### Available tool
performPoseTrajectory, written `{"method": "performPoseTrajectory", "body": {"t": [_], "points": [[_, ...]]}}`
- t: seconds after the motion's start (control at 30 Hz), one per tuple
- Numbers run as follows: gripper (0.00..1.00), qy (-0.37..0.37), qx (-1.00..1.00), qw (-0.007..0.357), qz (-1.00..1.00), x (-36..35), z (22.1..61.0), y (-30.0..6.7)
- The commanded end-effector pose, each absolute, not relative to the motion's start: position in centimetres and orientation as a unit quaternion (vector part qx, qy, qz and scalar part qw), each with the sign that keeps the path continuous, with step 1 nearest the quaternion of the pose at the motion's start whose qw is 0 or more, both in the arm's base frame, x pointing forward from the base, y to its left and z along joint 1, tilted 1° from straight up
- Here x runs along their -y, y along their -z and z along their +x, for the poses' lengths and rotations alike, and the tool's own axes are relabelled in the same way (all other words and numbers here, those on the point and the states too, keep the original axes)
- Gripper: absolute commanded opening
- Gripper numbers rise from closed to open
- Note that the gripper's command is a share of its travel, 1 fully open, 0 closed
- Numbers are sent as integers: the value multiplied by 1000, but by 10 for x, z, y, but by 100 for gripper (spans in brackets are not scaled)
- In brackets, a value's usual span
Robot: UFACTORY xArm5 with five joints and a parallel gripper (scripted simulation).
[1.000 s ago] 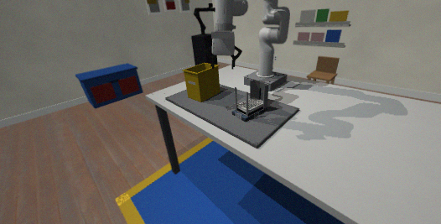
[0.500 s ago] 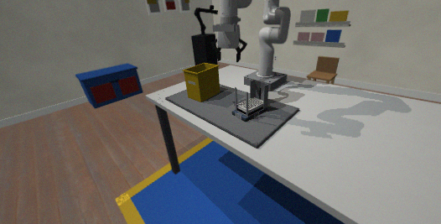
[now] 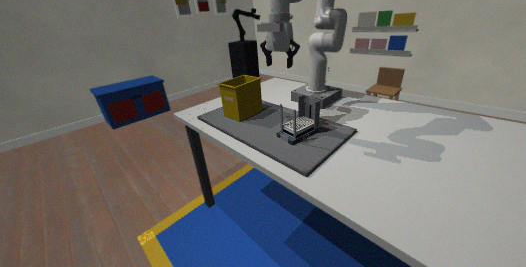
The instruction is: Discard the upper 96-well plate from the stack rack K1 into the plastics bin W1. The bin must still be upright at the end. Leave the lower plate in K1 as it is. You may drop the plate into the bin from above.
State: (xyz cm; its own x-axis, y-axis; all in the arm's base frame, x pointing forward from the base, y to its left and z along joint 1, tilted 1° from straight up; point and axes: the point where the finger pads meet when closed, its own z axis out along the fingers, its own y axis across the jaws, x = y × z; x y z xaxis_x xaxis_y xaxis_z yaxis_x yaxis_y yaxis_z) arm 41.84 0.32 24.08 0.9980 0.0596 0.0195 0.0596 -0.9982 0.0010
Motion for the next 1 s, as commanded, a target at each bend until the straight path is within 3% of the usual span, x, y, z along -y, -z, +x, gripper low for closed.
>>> {"method": "performPoseTrajectory", "body": {"t": [0.0,0.6,0.97], "points": [[100,-6,58,-1,998,-27,420,-237],[100,-5,151,-2,988,-104,434,-218],[100,-5,151,-2,988,-106,435,-217]]}}
